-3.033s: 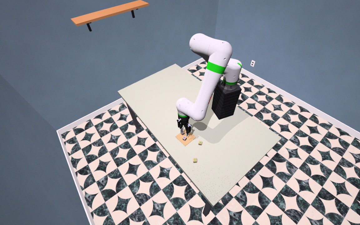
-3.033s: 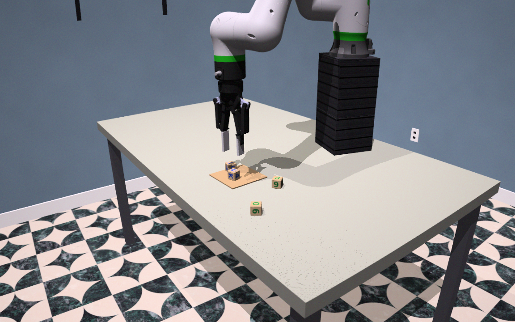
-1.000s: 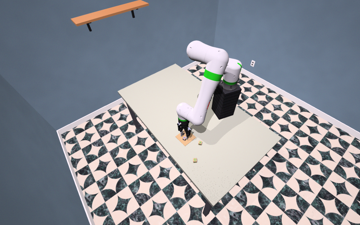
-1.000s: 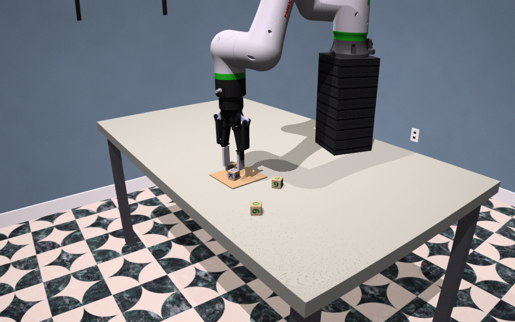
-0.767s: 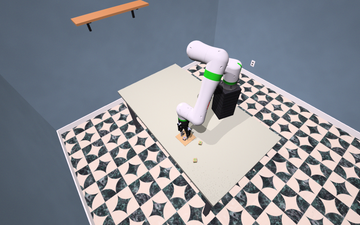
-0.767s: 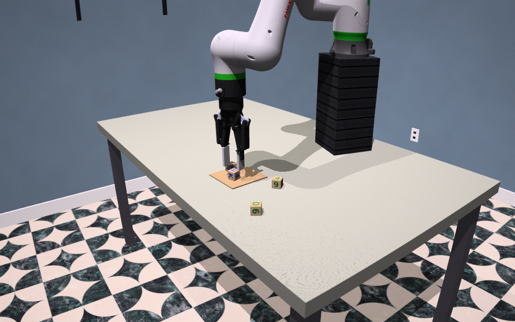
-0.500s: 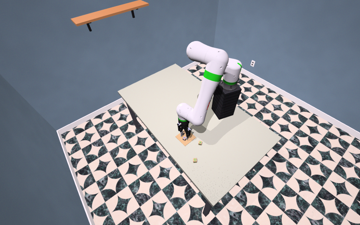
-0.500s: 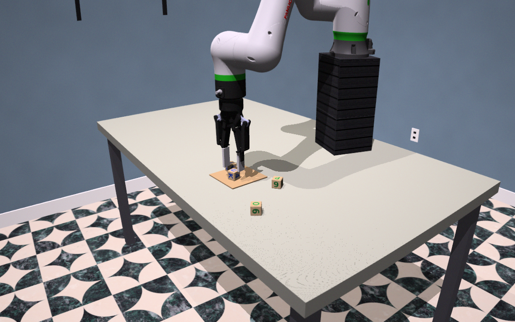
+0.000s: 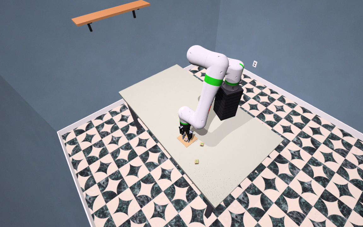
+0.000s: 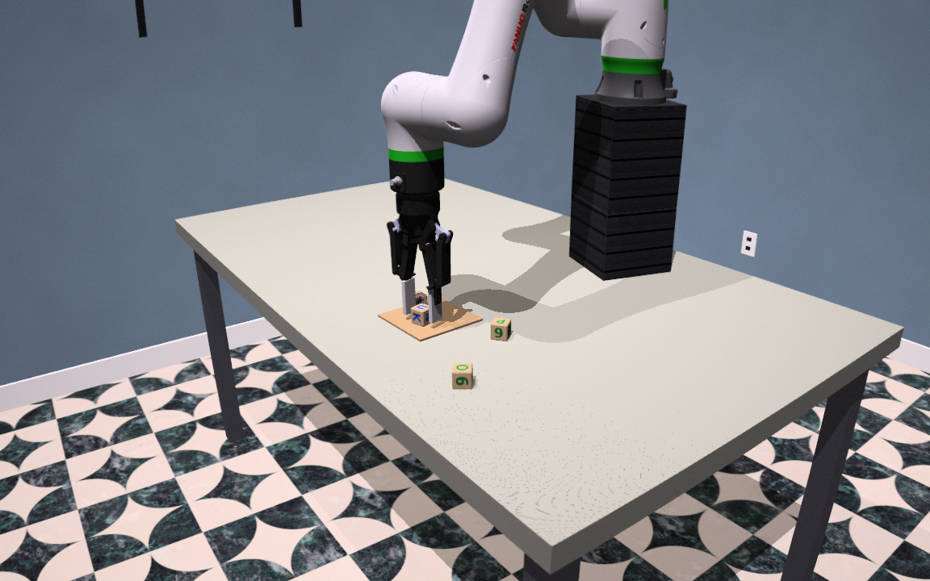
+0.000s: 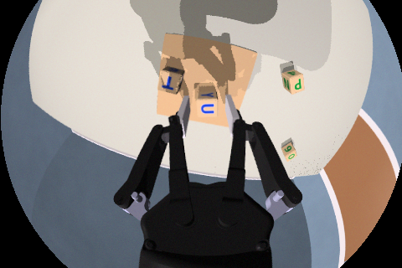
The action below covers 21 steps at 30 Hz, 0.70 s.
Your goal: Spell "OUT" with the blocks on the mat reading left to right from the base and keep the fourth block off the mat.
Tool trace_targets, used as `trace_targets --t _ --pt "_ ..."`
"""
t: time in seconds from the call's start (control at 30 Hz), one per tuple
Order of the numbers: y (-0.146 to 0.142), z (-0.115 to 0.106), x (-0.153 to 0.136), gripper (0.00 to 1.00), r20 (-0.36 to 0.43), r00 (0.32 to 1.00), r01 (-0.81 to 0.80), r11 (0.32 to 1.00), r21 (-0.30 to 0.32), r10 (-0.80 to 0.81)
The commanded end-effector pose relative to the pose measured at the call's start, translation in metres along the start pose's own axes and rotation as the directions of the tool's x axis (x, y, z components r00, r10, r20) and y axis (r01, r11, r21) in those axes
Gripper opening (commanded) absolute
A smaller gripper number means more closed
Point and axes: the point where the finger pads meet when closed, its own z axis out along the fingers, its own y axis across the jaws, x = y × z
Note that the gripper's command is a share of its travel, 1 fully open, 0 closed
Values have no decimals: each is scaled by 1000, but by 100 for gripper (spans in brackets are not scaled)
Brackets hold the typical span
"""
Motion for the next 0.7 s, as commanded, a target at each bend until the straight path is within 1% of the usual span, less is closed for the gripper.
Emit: trace_targets --t 0.0,0.53,0.57,0.67 --pt "0 5 0 37 0 1000 0 1000 0 0" --pt "0 9 0 37 0 1000 0 1000 0 0" --pt "0 9 0 28 0 1000 0 1000 0 0" --pt "0 9 0 28 0 1000 0 1000 0 0"
